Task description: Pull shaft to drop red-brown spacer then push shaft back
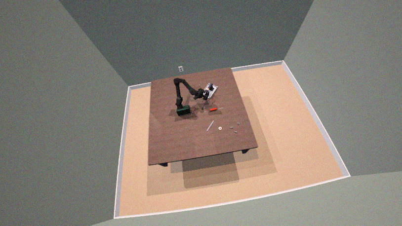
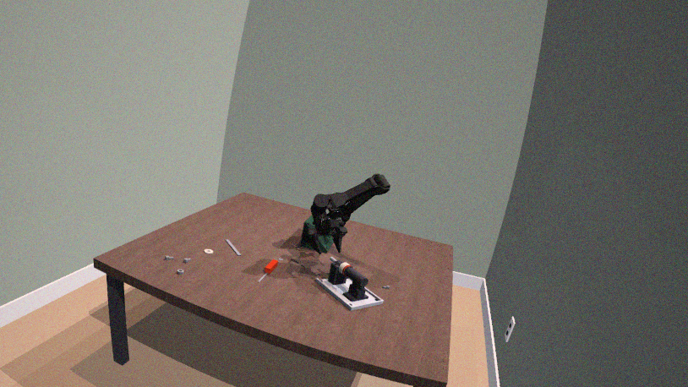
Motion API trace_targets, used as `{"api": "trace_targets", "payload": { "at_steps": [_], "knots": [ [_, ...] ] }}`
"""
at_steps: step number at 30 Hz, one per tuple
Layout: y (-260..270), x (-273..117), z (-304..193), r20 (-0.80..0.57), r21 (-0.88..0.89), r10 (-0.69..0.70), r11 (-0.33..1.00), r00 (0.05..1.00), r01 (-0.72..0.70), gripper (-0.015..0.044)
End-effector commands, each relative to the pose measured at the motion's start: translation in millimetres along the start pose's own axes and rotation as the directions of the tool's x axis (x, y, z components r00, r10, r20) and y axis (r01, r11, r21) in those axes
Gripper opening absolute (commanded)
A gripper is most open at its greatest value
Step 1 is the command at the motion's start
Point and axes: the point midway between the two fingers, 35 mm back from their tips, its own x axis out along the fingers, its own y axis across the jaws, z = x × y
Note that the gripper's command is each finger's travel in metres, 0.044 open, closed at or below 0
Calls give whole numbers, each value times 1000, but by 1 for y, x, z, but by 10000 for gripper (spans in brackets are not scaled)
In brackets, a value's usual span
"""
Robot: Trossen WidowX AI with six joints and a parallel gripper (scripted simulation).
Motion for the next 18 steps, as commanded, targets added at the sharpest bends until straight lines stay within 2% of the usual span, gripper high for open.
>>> {"api": "trace_targets", "payload": {
  "at_steps": [1,18],
  "knots": [
    [1,0,0,2,-8,4,1000,1000,-4,440],
    [-1,18,0,-6,-9,2,1000,1000,-2,440]
  ]
}}
